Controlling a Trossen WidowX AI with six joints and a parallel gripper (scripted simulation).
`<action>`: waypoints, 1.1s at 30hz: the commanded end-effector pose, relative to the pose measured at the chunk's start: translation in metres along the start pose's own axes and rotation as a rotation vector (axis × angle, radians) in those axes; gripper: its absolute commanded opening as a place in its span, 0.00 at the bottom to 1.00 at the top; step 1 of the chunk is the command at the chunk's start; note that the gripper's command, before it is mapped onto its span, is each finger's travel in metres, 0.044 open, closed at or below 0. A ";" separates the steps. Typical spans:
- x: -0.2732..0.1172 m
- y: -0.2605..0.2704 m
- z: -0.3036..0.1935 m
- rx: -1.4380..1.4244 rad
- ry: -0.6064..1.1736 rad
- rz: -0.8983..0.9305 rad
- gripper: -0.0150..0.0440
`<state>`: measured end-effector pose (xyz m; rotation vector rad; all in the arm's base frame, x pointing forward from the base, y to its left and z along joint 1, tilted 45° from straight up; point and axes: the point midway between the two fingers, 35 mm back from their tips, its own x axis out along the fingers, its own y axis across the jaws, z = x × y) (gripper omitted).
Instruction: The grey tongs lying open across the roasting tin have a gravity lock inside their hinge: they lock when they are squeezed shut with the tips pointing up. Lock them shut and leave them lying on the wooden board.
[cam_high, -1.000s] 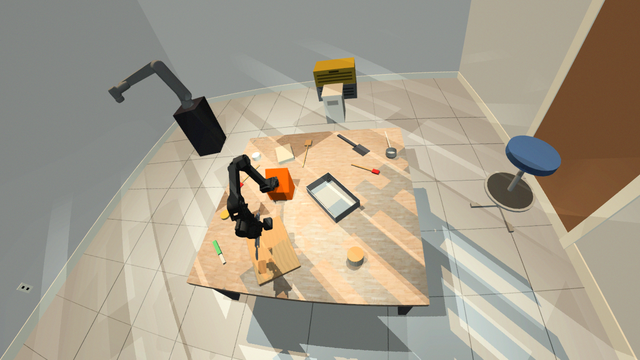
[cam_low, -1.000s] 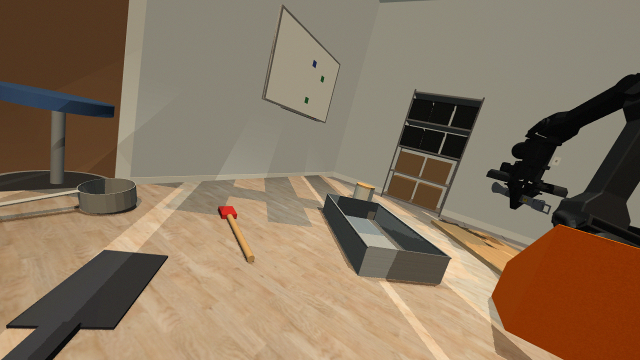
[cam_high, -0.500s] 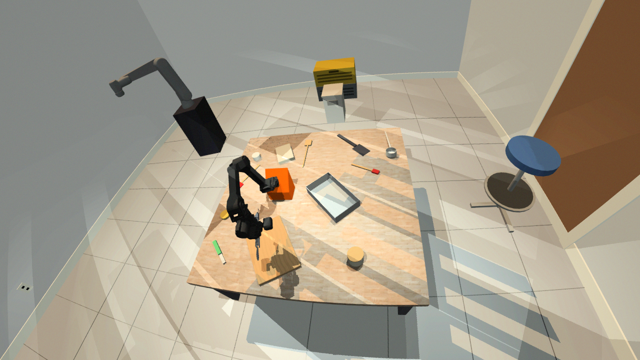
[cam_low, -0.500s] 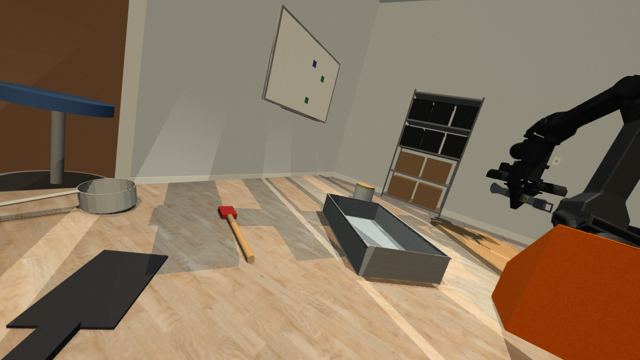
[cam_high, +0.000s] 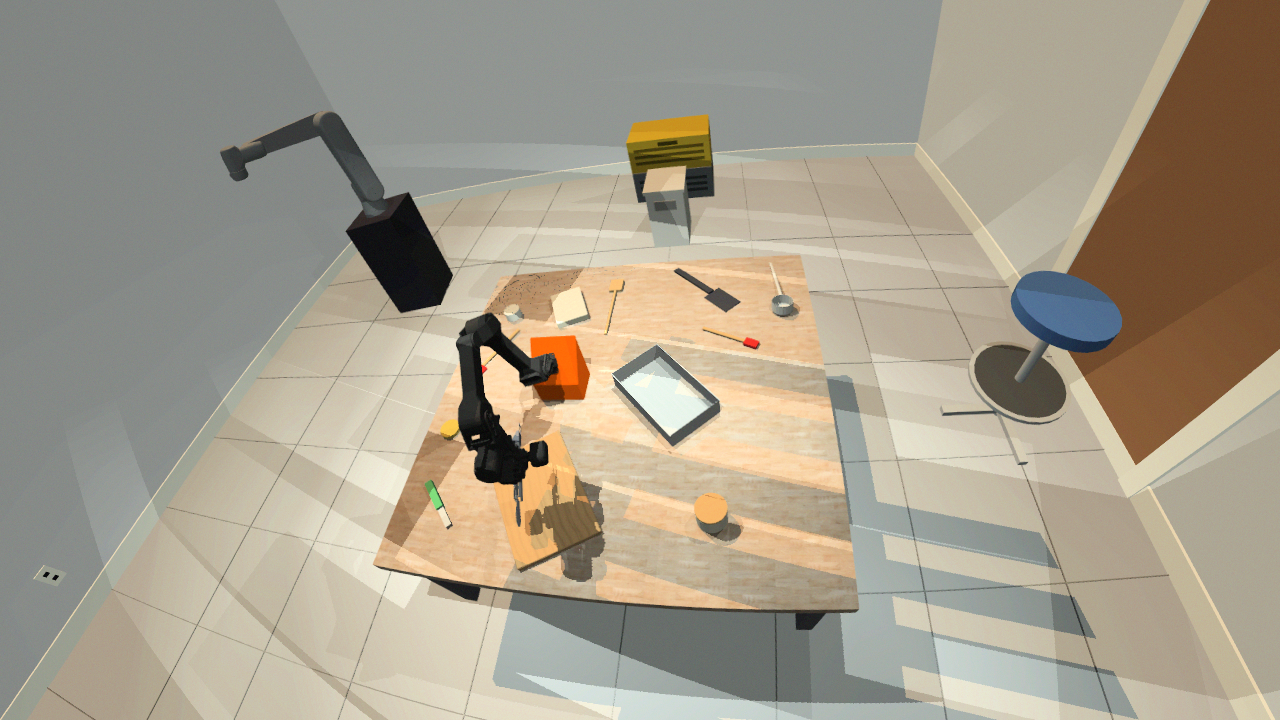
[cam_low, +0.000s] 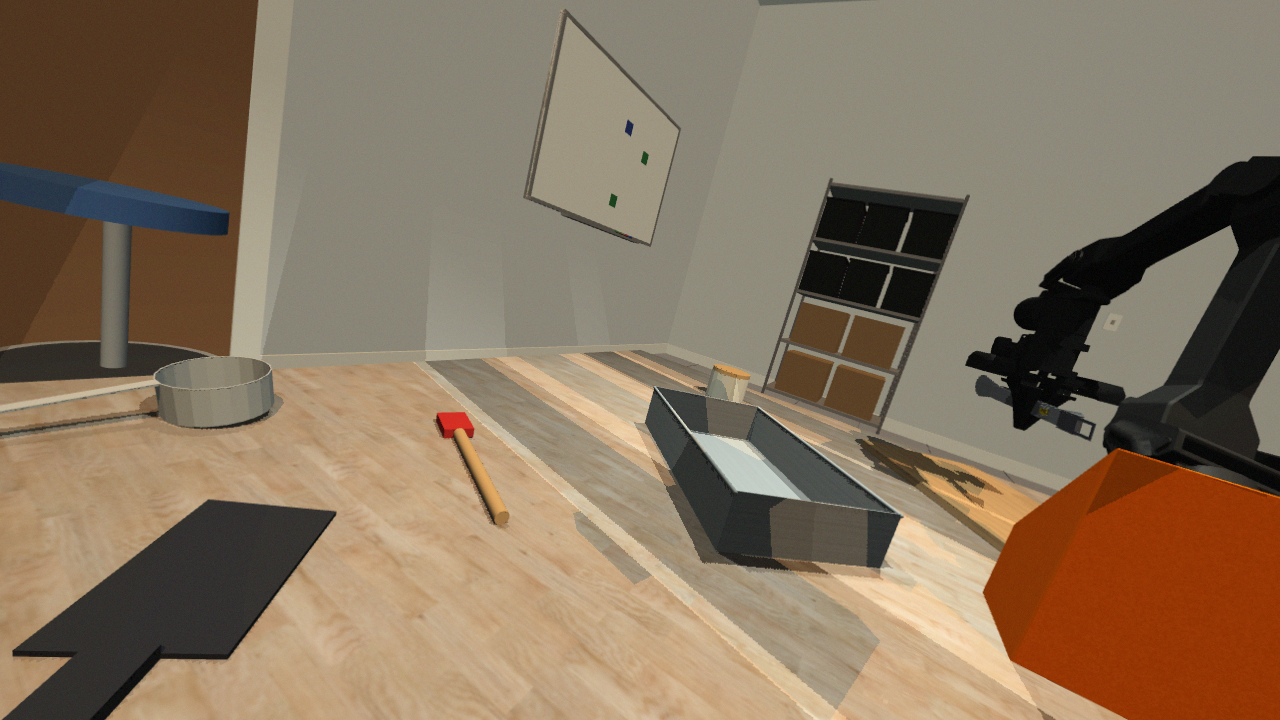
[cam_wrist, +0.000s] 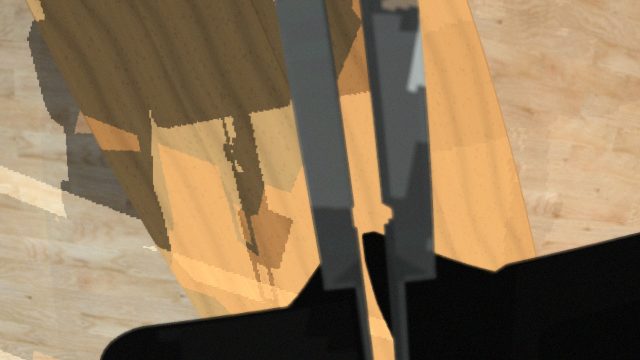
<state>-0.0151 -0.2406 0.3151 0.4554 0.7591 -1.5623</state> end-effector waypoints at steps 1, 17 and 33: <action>0.009 0.001 0.000 -0.005 0.006 0.005 0.00; 0.036 0.002 0.001 -0.006 0.006 0.006 0.00; 0.062 0.002 0.000 -0.007 0.005 0.006 0.00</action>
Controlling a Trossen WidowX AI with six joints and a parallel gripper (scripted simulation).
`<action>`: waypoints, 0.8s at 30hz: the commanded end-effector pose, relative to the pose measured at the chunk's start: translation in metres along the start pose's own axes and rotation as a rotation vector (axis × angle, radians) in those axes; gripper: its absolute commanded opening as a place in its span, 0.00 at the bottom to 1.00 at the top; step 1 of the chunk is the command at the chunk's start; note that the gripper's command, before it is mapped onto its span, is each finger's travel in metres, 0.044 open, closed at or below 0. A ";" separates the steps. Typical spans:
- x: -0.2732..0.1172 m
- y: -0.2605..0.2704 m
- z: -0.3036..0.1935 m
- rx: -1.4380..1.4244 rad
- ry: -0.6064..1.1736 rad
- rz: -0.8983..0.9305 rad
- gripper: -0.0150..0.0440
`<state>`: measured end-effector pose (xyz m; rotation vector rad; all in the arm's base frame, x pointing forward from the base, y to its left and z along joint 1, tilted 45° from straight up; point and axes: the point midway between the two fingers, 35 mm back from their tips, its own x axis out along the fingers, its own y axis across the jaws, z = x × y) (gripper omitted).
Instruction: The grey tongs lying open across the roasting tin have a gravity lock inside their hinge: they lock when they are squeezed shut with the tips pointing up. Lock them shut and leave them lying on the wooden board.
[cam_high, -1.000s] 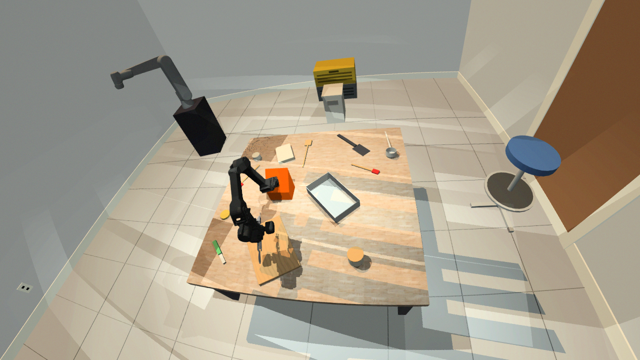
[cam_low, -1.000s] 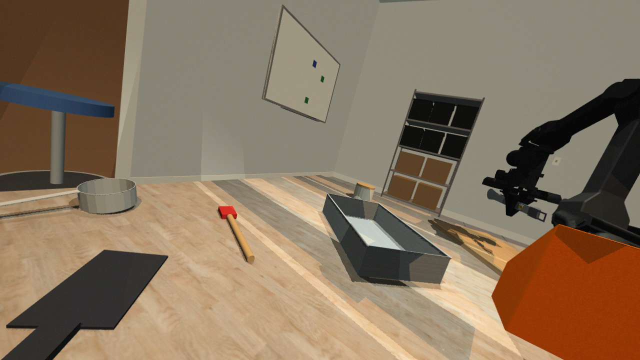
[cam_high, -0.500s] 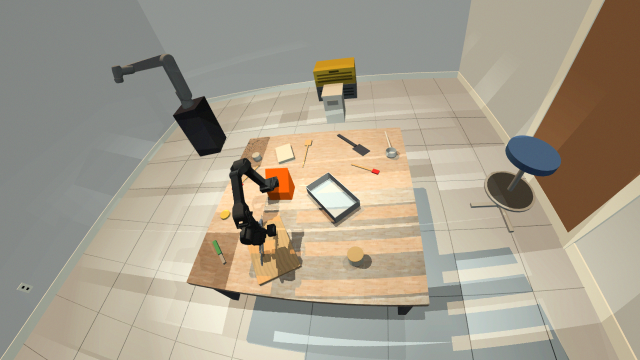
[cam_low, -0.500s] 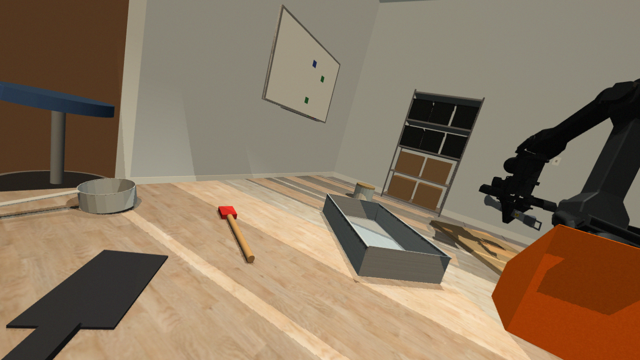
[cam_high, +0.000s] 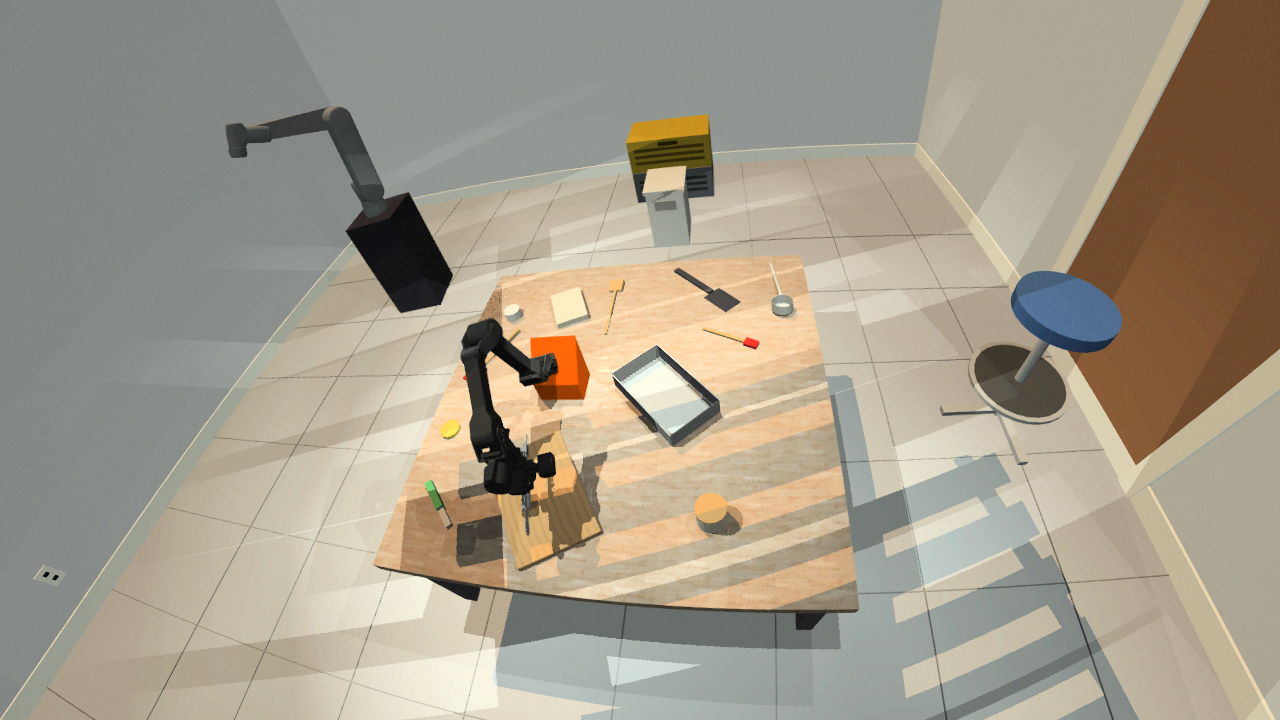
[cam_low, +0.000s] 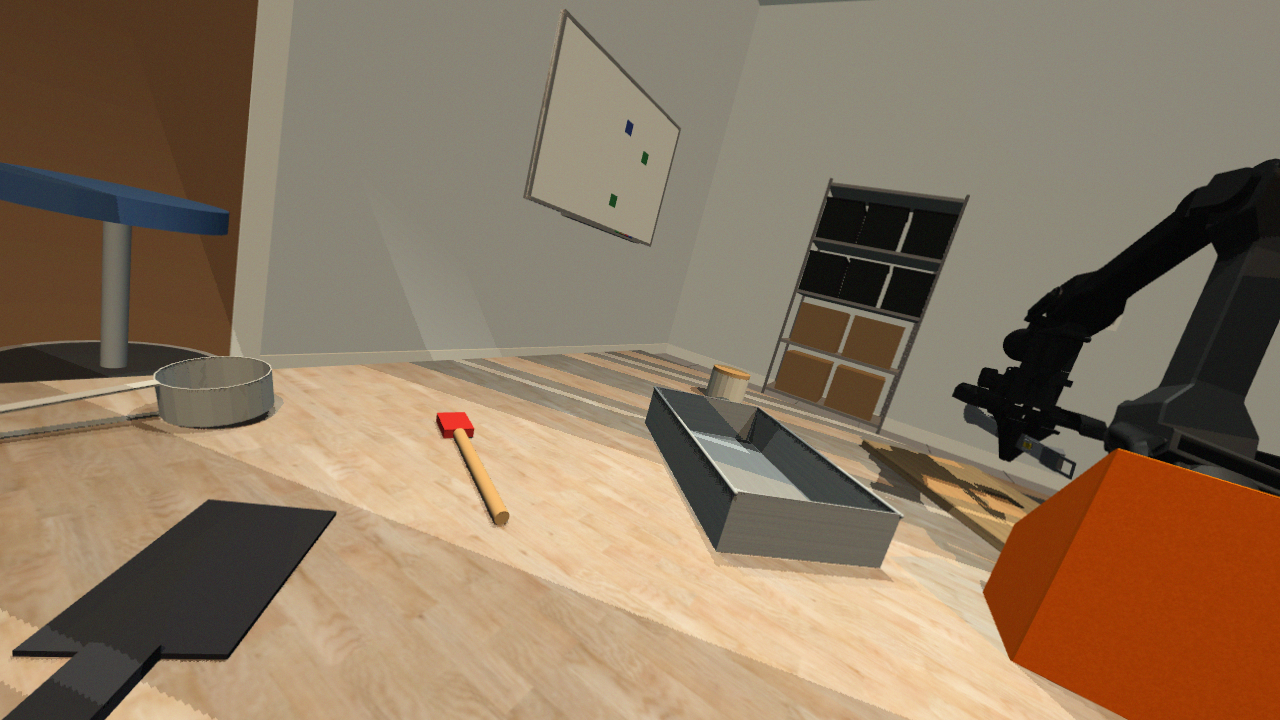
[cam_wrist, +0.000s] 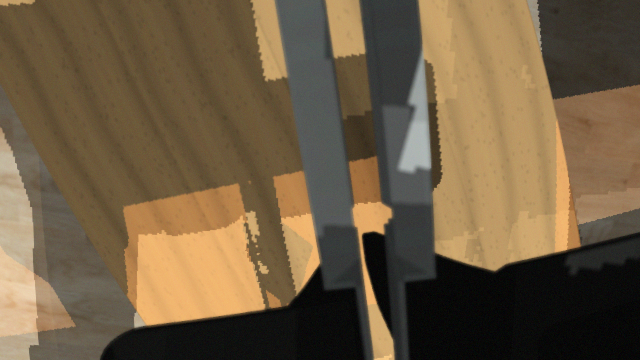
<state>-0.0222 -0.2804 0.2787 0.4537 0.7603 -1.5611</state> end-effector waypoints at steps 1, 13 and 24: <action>0.009 0.001 -0.002 -0.005 0.006 0.006 0.00; 0.028 0.000 -0.005 -0.006 0.006 0.006 0.00; 0.033 -0.001 -0.006 -0.002 0.004 0.001 0.04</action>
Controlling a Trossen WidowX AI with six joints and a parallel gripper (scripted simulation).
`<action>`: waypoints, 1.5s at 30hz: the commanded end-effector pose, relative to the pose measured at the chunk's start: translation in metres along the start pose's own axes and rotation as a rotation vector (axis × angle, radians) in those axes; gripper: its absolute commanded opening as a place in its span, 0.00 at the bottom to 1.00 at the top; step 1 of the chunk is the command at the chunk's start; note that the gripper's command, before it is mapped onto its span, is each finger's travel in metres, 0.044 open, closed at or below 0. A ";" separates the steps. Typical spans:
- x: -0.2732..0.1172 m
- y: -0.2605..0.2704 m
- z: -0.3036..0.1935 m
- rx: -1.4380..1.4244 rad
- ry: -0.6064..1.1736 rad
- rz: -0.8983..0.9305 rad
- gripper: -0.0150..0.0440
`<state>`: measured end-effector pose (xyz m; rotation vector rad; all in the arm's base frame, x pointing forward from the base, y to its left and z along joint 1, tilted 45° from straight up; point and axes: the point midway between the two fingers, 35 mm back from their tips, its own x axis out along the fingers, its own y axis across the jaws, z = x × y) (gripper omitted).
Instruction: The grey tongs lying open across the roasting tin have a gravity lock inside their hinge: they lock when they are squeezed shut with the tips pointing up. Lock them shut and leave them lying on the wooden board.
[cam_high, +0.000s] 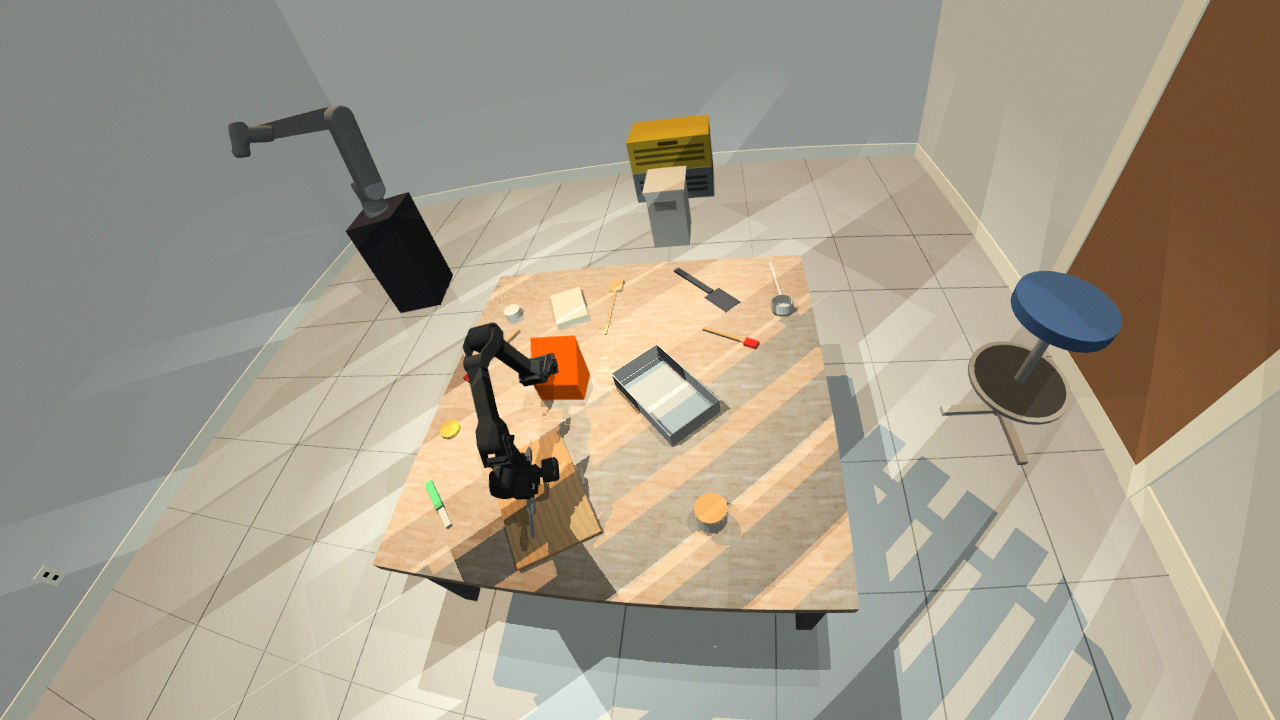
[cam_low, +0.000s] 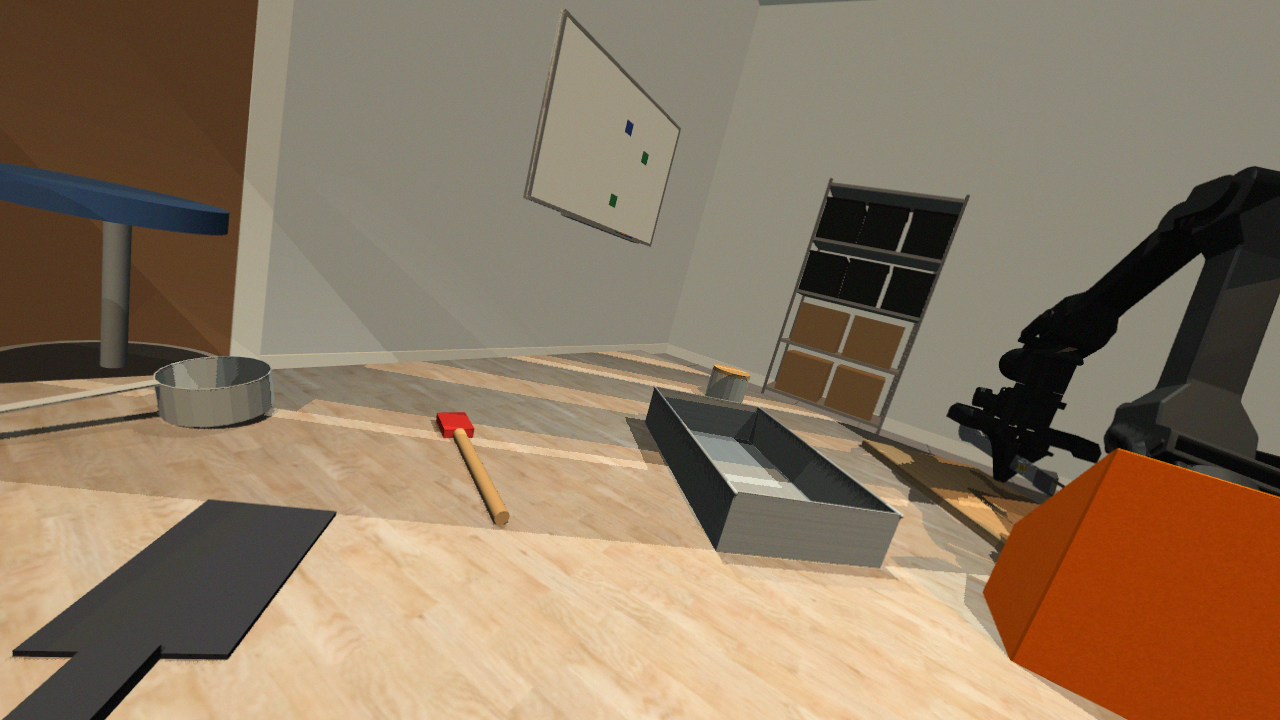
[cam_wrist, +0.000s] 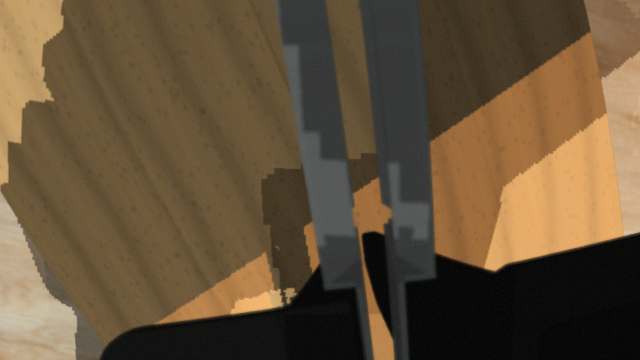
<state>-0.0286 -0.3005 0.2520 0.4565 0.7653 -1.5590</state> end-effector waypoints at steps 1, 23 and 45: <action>0.000 0.000 0.000 0.000 -0.001 0.000 0.09; 0.000 0.000 0.000 0.000 -0.001 0.000 1.00; -0.088 -0.053 -0.129 -0.028 0.100 0.044 1.00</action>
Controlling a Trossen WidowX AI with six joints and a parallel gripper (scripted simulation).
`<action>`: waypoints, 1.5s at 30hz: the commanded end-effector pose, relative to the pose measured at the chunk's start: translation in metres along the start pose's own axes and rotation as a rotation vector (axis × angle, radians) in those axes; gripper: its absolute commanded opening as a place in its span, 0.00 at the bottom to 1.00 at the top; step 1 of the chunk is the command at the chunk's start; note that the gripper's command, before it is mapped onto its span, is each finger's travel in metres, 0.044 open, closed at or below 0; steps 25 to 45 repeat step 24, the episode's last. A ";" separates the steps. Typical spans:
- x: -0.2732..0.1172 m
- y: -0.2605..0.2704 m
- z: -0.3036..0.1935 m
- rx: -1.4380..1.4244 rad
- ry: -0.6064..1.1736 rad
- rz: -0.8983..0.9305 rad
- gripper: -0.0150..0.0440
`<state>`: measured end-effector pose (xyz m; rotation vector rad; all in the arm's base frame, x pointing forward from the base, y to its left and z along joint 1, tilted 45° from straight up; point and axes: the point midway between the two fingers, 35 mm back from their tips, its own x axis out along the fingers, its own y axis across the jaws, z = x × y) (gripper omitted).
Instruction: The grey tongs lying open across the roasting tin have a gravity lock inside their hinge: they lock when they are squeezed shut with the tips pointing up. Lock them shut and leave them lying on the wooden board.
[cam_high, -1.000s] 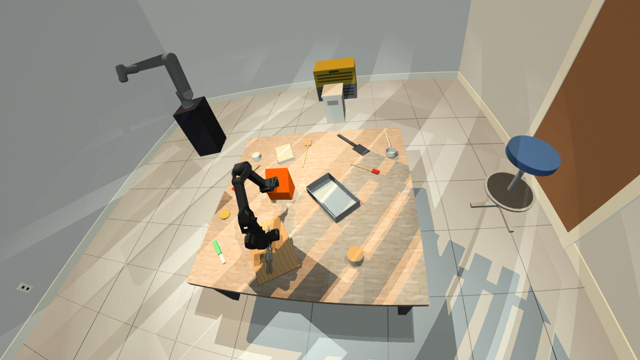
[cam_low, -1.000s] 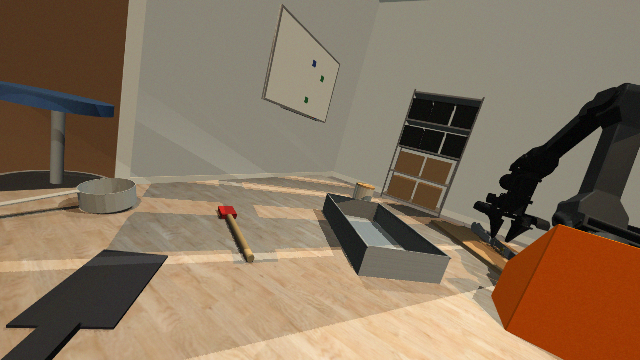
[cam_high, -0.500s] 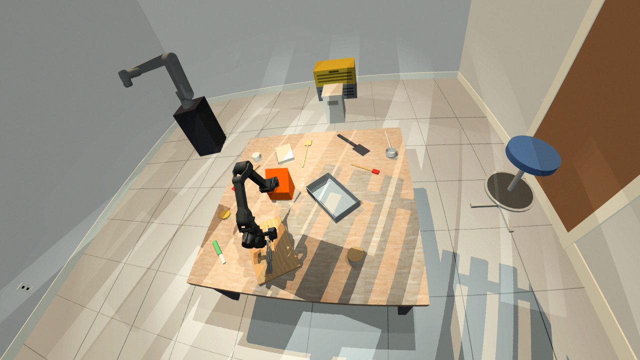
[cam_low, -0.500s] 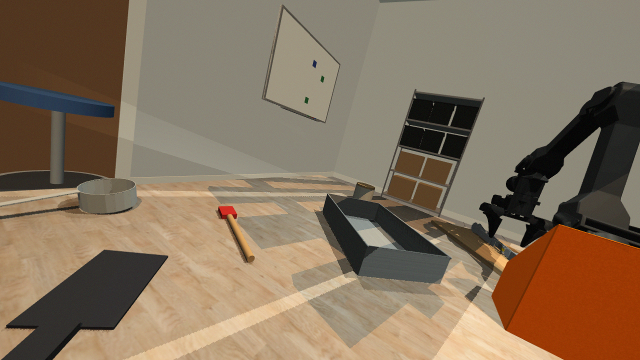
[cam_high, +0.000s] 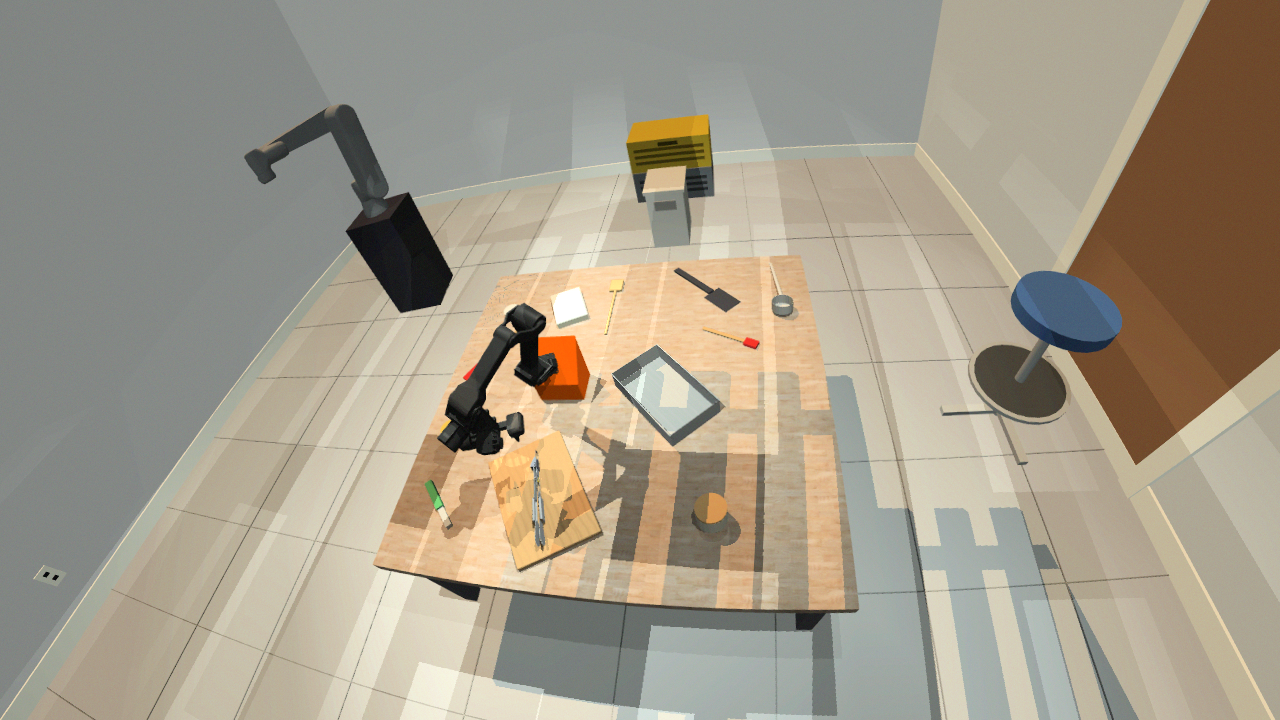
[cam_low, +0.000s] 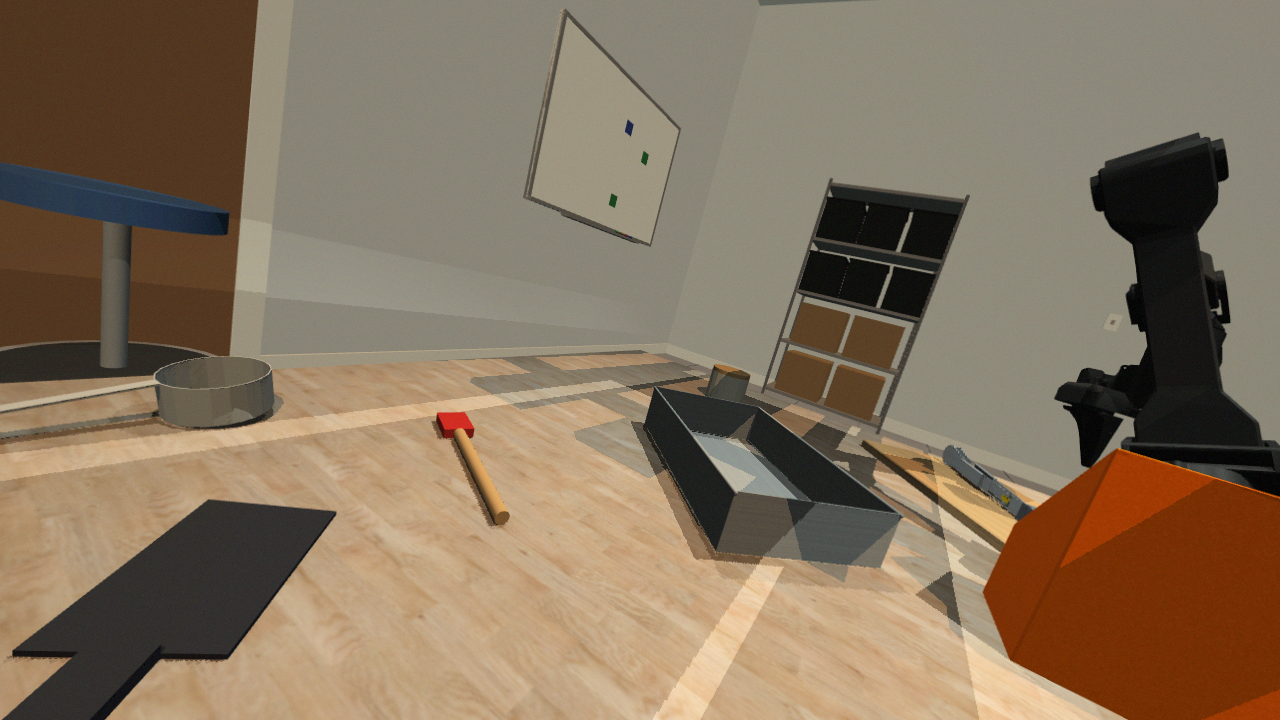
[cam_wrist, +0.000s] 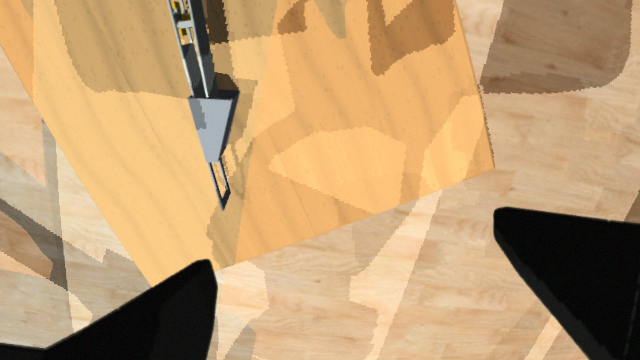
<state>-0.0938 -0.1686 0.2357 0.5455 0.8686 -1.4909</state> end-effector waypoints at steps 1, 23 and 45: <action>-0.016 0.011 -0.022 0.005 -0.032 0.002 1.00; -0.073 0.027 -0.027 0.089 0.037 -0.104 1.00; -0.073 0.027 -0.027 0.089 0.037 -0.104 1.00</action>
